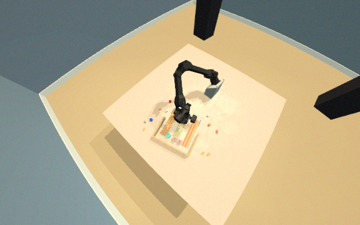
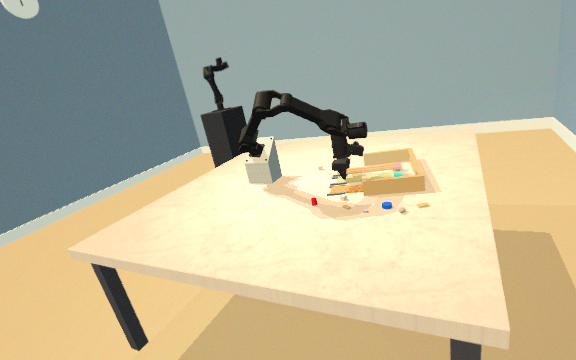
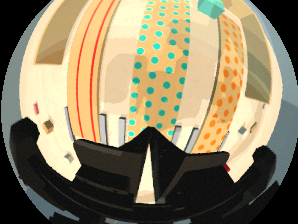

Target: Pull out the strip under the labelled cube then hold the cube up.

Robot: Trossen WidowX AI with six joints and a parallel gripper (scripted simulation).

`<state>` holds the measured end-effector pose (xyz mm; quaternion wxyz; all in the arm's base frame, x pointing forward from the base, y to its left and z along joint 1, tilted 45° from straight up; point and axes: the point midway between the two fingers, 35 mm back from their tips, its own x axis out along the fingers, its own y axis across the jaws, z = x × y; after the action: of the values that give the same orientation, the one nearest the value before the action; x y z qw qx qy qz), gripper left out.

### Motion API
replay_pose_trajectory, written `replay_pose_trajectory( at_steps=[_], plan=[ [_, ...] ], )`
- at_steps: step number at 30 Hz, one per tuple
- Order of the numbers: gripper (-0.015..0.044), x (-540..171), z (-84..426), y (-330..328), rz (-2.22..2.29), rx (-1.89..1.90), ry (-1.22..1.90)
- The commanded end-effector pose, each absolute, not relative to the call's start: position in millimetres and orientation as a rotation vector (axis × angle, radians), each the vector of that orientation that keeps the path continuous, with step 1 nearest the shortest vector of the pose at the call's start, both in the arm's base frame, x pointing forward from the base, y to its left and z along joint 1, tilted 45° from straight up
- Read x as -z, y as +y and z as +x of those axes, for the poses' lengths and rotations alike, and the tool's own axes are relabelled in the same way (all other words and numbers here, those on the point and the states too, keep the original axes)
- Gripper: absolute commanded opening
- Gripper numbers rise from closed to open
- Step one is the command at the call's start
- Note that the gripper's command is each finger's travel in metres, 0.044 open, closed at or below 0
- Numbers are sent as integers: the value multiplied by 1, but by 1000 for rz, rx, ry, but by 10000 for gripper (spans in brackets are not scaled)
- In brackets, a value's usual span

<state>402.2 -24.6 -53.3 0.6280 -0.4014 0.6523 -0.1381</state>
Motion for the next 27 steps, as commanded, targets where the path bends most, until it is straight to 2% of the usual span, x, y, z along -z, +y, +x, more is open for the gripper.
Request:
replay_pose_trajectory(
  at_steps=[1, 27],
  plan=[
    [0, 53, 402, -25, -927, 319, 1495],
    [0, 55, 403, -27, -927, 319, 1495]
  ],
)
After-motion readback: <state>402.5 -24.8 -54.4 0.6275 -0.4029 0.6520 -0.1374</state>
